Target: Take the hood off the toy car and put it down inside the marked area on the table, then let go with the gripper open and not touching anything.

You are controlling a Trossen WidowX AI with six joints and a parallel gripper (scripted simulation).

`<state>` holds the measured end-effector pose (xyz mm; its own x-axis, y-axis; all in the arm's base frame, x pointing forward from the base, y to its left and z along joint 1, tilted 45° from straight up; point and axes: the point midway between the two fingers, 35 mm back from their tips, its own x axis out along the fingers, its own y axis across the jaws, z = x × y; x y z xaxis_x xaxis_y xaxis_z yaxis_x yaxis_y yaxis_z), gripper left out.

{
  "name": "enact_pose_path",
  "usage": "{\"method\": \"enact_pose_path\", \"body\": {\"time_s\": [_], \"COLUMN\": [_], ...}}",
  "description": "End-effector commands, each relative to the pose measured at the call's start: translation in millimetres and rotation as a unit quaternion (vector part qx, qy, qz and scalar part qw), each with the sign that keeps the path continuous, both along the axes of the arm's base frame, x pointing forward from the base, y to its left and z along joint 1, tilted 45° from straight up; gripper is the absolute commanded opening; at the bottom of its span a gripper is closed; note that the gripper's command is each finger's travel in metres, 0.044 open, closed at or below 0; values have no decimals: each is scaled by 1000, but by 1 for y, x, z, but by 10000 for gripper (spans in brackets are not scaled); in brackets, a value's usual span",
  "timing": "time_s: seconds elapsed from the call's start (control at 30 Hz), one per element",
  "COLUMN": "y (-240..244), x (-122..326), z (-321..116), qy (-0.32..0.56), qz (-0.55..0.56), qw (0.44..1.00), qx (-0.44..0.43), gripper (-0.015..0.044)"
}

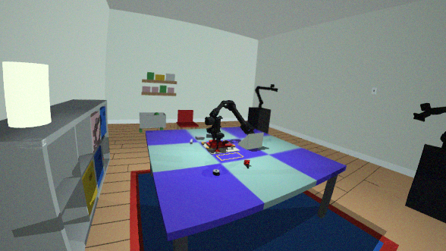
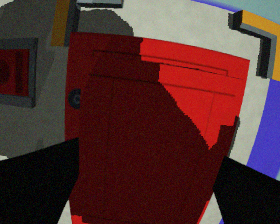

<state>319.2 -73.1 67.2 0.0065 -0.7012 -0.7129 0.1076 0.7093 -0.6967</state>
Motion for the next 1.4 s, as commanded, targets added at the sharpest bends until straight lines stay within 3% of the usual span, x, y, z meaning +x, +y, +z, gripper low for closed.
{"method": "enact_pose_path", "body": {"time_s": [0.0, 0.07, 1.37], "y": [2, 3, 31], "x": [0, 0, 1], "z": [2, 3, 30], "qy": [-2, -2, -1], "qz": [-1, -1, -1], "qw": [1000, 1000, 1000], "qx": [0, 0, 2], "gripper": [32, 0, 0]}}
